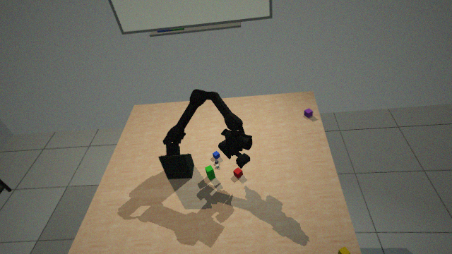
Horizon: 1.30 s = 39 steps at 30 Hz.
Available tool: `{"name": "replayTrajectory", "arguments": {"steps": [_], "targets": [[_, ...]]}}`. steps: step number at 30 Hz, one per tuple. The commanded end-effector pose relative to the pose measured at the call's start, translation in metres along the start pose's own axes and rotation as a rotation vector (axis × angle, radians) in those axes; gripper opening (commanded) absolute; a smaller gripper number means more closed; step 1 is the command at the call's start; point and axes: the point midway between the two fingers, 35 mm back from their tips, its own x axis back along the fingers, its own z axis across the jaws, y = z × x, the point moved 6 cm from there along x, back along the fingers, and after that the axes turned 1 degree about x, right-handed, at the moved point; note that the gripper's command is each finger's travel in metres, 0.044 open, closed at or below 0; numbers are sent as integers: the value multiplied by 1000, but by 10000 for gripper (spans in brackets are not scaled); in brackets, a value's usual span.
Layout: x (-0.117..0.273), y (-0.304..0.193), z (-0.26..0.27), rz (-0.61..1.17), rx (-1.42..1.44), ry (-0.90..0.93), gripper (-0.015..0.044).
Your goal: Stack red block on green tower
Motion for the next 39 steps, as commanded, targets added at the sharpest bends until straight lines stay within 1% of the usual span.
{"name": "replayTrajectory", "arguments": {"steps": [1, 6, 13, 22, 39], "targets": [[-1, 3, 1, -11, 34, 15, 440], [-6, 3, 0, -11, 34, 15, 440], [-50, 5, 1, -12, 34, 17, 440], [-54, 5, 0, -12, 34, 16, 440], [-82, 6, 0, -13, 34, 17, 440]]}}
